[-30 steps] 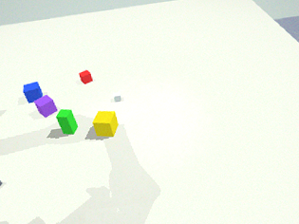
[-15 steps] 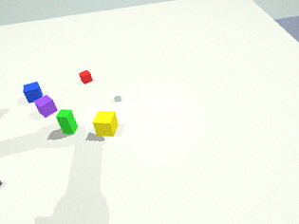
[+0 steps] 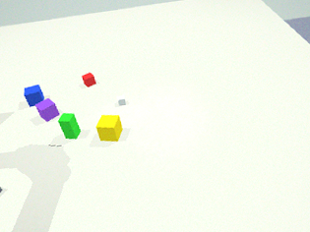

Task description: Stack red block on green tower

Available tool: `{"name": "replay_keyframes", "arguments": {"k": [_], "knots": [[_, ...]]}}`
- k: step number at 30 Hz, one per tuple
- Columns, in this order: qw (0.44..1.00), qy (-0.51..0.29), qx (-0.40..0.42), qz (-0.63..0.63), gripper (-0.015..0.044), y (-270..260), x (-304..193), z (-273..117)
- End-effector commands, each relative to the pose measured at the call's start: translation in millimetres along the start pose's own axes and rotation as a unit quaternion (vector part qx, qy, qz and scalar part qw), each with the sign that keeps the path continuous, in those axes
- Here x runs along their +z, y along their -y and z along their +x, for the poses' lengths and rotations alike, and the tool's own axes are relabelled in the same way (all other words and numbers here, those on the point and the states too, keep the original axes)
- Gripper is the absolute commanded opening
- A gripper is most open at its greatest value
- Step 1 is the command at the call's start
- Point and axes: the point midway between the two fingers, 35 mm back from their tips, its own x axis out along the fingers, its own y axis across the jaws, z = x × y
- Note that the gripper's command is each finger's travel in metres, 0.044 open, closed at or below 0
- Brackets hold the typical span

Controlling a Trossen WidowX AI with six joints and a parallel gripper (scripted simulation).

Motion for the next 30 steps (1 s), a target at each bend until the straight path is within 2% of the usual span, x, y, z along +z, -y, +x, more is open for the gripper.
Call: {"name": "replay_keyframes", "arguments": {"k": [1, 16, 30], "knots": [[0.998, 0.048, 0.024, 0.036, 0.044, 0.8, 11.1, 32.3], [0.967, 0.184, 0.133, 0.113, 0.044, 0.4, 102.2, 122.3], [0.927, 0.26, 0.243, 0.121, 0.044, -18.2, 233.2, 148.6]]}}
